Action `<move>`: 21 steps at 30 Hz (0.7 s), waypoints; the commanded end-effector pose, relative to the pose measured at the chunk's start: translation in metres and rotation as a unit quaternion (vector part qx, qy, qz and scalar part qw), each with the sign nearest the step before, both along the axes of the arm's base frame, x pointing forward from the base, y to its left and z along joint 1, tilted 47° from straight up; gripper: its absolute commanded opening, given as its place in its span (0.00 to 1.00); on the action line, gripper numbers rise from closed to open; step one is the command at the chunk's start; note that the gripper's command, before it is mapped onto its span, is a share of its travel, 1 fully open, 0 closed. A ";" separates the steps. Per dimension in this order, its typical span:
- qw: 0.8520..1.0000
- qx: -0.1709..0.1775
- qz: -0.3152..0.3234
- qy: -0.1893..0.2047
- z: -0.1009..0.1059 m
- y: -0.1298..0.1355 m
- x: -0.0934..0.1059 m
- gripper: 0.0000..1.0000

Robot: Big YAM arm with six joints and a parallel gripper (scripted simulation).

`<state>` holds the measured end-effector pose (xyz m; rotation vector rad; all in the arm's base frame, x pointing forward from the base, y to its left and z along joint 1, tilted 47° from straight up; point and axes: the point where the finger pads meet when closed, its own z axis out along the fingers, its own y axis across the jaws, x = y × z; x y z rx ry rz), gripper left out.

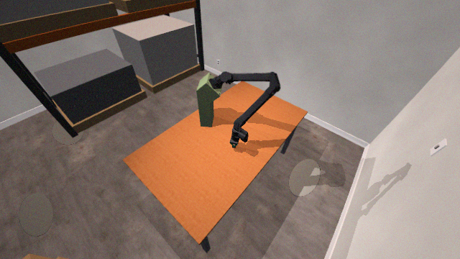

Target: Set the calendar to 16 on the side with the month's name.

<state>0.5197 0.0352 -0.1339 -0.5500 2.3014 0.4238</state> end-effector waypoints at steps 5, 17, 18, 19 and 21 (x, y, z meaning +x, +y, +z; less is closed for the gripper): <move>1.000 0.003 0.005 -0.001 0.007 0.010 0.002 0.28; 1.000 0.003 0.005 -0.001 0.006 0.010 0.003 0.28; 1.000 0.003 0.005 -0.001 0.005 0.010 0.003 0.28; 1.000 0.003 0.005 -0.001 0.004 0.010 0.003 0.28; 1.000 0.003 0.004 0.001 0.002 0.010 0.002 0.28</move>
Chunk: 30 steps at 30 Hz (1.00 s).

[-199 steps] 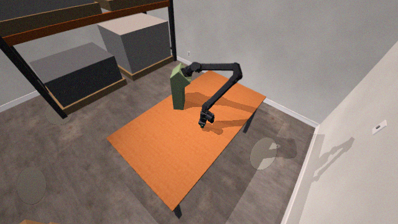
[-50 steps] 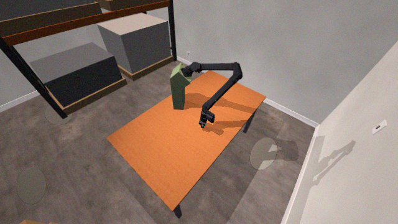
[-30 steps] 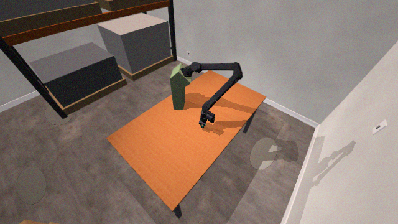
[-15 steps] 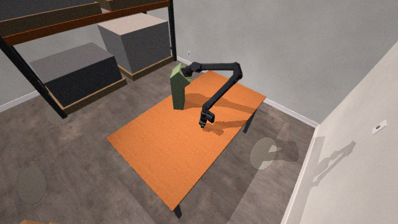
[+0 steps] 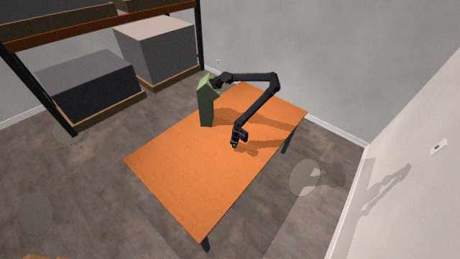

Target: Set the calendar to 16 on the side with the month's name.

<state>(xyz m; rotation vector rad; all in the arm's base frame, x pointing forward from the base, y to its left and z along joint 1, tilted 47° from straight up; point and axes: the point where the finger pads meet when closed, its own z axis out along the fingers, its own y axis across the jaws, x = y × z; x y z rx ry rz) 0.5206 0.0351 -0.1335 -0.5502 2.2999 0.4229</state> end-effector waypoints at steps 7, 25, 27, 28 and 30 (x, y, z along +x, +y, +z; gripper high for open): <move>1.000 0.003 0.004 0.004 -0.004 0.011 0.001 0.28; 1.000 0.003 0.005 0.006 -0.006 0.011 -0.002 0.28; 1.000 0.003 0.004 0.006 -0.006 0.011 -0.002 0.28; 1.000 0.003 0.004 0.006 -0.006 0.011 -0.002 0.28; 1.000 0.003 0.004 0.006 -0.006 0.011 -0.002 0.28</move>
